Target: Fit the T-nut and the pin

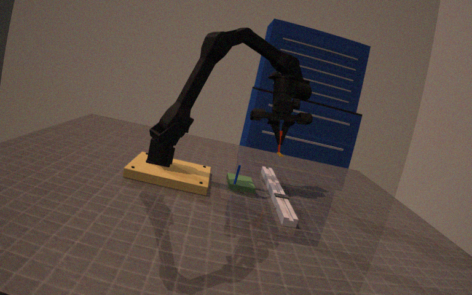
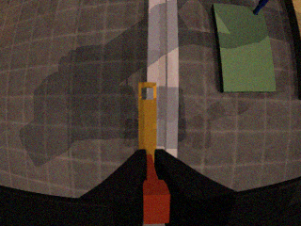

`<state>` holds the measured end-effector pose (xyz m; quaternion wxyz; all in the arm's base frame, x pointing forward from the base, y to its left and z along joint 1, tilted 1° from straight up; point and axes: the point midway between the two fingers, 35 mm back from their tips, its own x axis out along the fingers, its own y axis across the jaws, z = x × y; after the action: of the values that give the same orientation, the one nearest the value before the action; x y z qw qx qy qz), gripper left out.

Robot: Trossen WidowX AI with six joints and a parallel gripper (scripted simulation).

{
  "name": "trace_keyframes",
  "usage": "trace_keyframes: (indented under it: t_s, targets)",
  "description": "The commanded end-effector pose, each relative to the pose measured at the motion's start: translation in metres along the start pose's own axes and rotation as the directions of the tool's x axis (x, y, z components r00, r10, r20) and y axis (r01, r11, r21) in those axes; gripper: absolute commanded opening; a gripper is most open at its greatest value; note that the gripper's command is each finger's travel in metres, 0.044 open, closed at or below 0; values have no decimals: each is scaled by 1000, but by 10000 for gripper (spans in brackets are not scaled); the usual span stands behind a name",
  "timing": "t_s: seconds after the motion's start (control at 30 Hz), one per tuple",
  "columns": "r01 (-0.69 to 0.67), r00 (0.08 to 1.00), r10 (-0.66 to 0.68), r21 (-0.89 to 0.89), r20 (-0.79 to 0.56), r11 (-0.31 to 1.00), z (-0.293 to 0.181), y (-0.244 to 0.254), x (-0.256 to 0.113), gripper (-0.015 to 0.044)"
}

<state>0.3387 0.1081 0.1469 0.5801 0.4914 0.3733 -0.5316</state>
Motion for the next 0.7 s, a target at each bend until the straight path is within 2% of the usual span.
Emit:
trace_keyframes:
  t_s: [0.0,0.67]
  targets:
    - [-16,1000,16,7,3,1000,0,-1,0,-150]
    - [-82,997,82,18,10,996,-1,-4,1,-150]
